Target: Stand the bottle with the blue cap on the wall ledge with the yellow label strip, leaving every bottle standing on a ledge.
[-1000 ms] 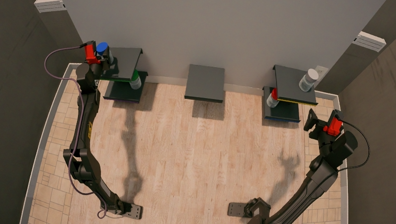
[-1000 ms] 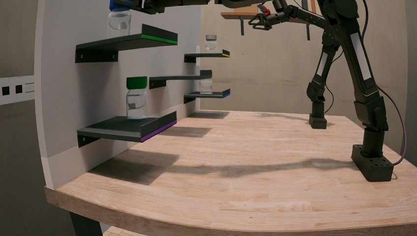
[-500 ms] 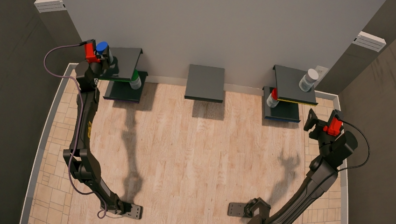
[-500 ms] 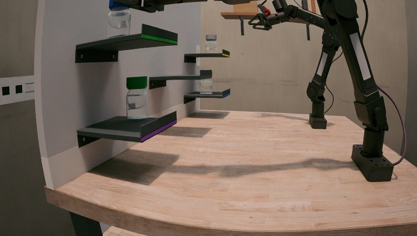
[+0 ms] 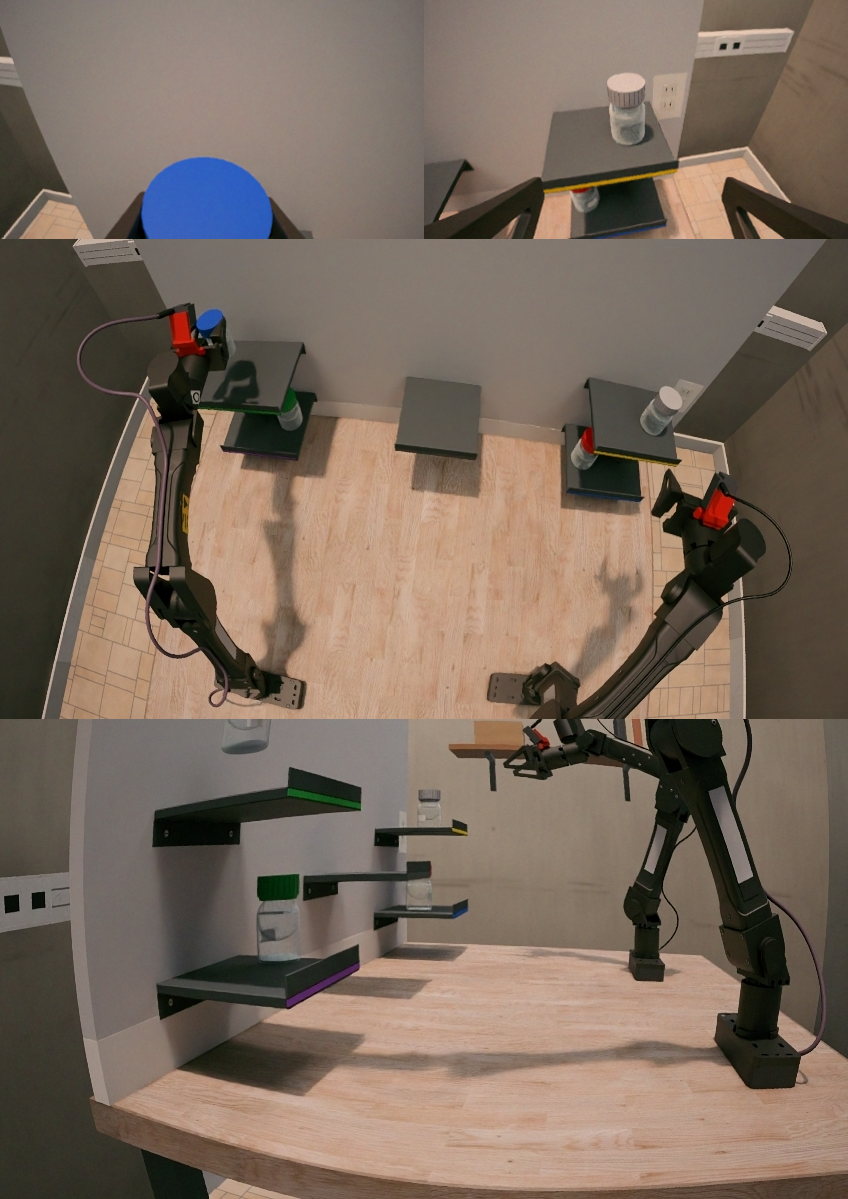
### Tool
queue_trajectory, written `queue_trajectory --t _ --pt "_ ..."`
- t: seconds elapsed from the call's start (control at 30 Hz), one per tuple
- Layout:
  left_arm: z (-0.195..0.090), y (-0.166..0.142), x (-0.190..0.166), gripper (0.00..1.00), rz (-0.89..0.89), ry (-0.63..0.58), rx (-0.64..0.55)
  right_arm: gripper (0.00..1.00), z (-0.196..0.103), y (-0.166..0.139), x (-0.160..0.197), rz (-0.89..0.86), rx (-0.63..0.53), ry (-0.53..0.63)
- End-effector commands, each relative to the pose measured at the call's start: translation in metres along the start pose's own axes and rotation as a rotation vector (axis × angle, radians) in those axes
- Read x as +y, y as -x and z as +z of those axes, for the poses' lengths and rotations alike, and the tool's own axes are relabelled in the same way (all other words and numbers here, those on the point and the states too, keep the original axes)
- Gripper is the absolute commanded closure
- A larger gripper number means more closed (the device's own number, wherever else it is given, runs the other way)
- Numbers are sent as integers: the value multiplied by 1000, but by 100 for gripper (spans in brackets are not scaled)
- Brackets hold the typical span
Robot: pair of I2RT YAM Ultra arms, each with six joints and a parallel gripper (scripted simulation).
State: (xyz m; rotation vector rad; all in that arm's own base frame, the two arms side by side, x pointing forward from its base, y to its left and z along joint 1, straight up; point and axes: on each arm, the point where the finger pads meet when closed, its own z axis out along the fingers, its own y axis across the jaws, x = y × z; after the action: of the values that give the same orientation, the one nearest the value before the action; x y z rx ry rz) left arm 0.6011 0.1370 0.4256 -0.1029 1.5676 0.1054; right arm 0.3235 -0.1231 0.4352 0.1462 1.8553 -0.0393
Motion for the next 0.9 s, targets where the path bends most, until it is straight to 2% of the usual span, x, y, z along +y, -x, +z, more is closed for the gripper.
queue_trajectory --t 0.0,0.2,0.27,0.47,0.73,0.87 --pt "0 10 0 50 0 0 -10 0 -3 27 8 -27 -142 -44" --pt "-3 18 -1 50 3 0 -32 0 14 21 53 -36 -259 -9" --pt "-3 18 -1 50 3 0 -32 0 14 21 53 -36 -259 -9" --pt "-2 13 -1 50 1 0 -21 0 32 5 98 -52 -323 51" --pt "-2 13 -1 50 1 0 -21 0 54 -24 131 -74 -280 116" --pt "-2 13 -1 50 1 0 -21 0 52 -20 131 -73 -288 119"
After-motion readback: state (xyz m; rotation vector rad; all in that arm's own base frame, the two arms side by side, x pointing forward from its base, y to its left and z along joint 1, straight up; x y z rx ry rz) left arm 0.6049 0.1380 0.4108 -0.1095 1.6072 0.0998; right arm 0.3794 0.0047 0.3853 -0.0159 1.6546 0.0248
